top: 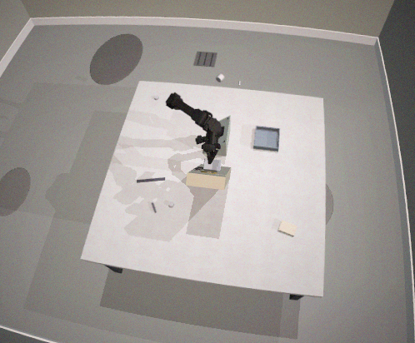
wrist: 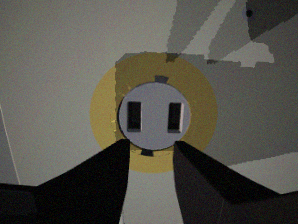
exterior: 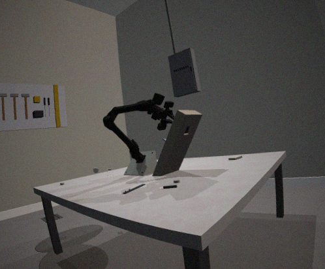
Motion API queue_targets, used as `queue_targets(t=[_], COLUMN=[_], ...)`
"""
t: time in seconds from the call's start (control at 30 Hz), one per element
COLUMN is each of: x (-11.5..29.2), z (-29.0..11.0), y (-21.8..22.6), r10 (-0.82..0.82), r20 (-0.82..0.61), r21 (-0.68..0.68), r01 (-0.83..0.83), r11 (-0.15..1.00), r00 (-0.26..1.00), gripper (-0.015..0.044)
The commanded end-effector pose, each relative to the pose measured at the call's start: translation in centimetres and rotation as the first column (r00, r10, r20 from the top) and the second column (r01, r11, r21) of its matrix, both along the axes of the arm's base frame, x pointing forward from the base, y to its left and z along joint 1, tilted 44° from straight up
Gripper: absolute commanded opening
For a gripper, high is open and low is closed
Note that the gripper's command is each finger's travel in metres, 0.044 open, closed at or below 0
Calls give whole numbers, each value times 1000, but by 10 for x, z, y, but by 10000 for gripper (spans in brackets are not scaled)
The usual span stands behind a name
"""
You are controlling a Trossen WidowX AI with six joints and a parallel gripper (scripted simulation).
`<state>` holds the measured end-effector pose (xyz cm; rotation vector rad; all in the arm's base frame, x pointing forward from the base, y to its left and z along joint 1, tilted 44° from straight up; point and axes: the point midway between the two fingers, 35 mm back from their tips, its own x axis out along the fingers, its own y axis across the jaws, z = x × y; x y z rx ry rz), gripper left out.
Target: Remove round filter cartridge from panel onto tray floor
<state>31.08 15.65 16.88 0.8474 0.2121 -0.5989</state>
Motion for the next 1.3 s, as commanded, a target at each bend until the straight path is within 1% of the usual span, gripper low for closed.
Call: queue_targets(t=[0.0, 0.6, 1.27], x=[5, 28, 29], z=[-6, -16, -18], y=[-3, -16, -16], r10=[3, 5, 6], r20=[-11, -3, -2], r21=[-6, -10, -10], r01=[-3, -5, -6], r11=[1000, 1000, 1000], r00=[1000, 1000, 1000], gripper=[96, 96, 96])
